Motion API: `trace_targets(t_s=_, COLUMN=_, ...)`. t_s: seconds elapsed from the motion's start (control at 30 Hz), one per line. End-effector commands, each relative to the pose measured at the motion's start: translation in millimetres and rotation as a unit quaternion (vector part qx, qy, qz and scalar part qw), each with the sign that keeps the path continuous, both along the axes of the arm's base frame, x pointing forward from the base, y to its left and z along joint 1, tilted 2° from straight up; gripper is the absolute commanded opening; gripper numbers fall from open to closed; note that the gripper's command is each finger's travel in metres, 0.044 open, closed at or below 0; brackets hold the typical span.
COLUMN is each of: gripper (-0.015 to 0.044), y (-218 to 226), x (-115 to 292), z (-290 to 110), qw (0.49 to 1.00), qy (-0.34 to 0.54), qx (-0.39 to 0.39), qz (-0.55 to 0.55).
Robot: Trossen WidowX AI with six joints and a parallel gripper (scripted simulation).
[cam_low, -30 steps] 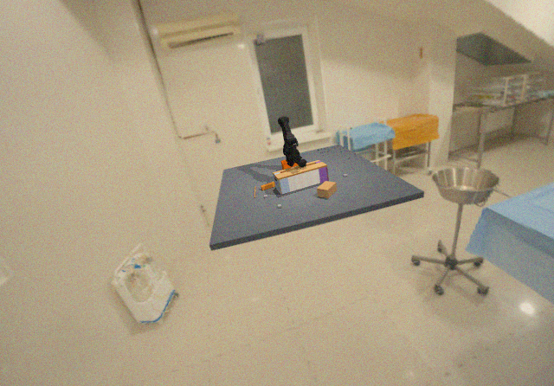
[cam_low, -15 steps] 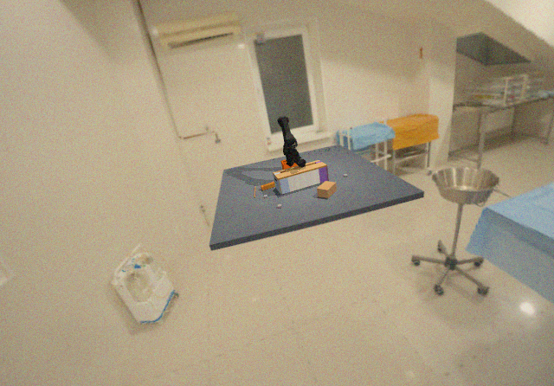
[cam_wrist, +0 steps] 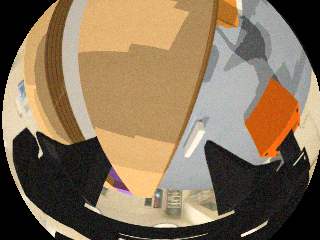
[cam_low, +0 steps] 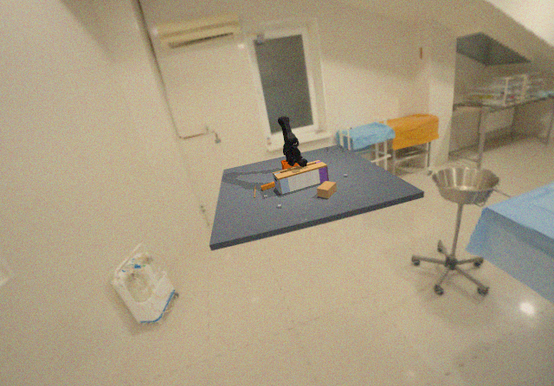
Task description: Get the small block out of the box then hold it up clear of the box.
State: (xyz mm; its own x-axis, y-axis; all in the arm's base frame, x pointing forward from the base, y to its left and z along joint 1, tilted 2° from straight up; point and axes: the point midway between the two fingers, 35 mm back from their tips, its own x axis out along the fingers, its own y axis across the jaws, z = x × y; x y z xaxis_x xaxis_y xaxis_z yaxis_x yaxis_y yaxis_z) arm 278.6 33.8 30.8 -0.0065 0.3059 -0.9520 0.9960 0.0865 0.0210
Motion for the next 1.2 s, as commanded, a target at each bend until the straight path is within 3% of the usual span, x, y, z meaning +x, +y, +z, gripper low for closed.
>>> trace_targets(t_s=0.0, gripper=0.04, y=-4.8, x=-1.9, z=-1.2, qw=1.0, qy=0.002, qx=0.001, qz=-0.001)
trace_targets(t_s=1.17, gripper=0.04, y=19.7, x=-4.2, z=-1.7, qw=1.0, qy=0.002, qx=0.003, qz=-0.001)
